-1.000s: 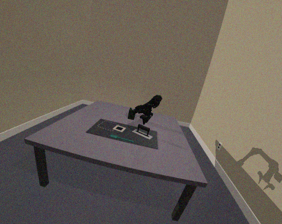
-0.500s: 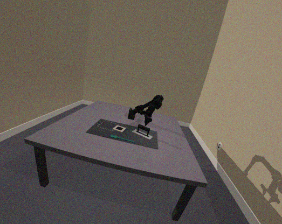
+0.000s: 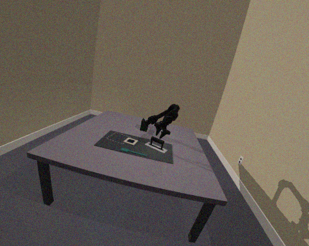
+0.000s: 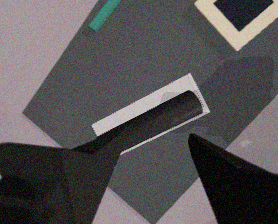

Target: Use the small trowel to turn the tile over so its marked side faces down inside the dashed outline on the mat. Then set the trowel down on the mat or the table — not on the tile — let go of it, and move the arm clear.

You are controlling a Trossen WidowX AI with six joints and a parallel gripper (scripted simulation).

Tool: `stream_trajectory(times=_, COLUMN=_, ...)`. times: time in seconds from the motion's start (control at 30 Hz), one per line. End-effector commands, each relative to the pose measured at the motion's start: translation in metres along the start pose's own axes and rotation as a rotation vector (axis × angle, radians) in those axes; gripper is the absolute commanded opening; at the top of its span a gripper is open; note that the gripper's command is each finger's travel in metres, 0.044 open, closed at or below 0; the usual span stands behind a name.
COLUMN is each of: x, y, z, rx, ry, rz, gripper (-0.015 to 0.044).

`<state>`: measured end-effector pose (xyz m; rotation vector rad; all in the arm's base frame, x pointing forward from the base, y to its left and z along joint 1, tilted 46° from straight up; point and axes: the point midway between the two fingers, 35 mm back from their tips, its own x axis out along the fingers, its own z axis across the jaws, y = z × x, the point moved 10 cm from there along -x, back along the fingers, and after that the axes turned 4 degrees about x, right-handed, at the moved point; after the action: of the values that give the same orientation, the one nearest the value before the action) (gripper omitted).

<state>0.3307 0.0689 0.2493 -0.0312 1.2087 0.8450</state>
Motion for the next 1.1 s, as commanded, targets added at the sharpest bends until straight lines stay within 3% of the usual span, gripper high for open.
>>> stream_trajectory(times=0.0, x=0.000, y=0.004, z=-0.003, rx=-0.117, ry=-0.015, rz=-0.037, gripper=0.0300)
stream_trajectory(times=1.07, x=0.018, y=0.036, z=-0.035, rx=-1.145, ry=-0.017, rz=-0.381, gripper=0.0300)
